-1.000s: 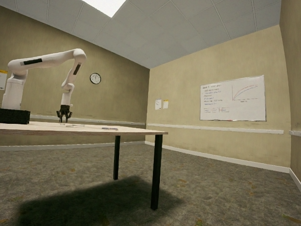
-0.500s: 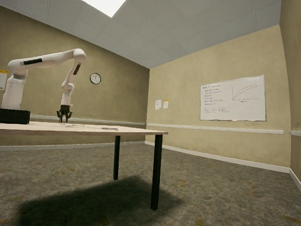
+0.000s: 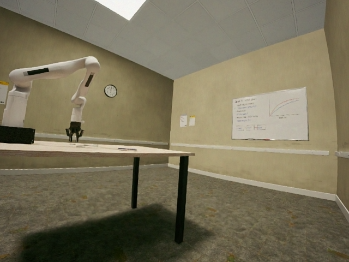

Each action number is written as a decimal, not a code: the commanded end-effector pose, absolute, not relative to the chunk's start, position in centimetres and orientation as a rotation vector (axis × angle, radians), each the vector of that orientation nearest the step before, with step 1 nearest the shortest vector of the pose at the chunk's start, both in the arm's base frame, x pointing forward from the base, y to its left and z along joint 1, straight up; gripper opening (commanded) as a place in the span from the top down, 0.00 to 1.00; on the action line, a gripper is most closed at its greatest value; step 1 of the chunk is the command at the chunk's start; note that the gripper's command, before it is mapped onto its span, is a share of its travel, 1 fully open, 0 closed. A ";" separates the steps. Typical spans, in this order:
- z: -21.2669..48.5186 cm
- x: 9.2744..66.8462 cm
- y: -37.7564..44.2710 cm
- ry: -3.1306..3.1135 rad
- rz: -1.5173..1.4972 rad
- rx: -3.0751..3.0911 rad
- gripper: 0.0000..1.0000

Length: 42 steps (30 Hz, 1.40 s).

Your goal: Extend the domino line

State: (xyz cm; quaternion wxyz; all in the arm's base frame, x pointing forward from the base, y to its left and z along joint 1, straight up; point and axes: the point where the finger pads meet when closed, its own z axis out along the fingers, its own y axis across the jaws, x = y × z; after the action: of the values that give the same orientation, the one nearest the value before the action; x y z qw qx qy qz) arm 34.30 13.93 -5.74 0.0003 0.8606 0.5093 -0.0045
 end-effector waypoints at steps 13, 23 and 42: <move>-5.7 34.3 14.0 1.600 -0.012 2.703 0.52; -4.3 34.5 14.1 1.562 -0.185 2.639 0.52; -5.5 34.4 14.1 1.560 -0.196 2.636 0.52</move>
State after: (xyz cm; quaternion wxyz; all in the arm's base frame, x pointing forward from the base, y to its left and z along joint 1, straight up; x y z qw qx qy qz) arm 34.37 14.11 -5.50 0.0357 0.8581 0.5081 -0.0647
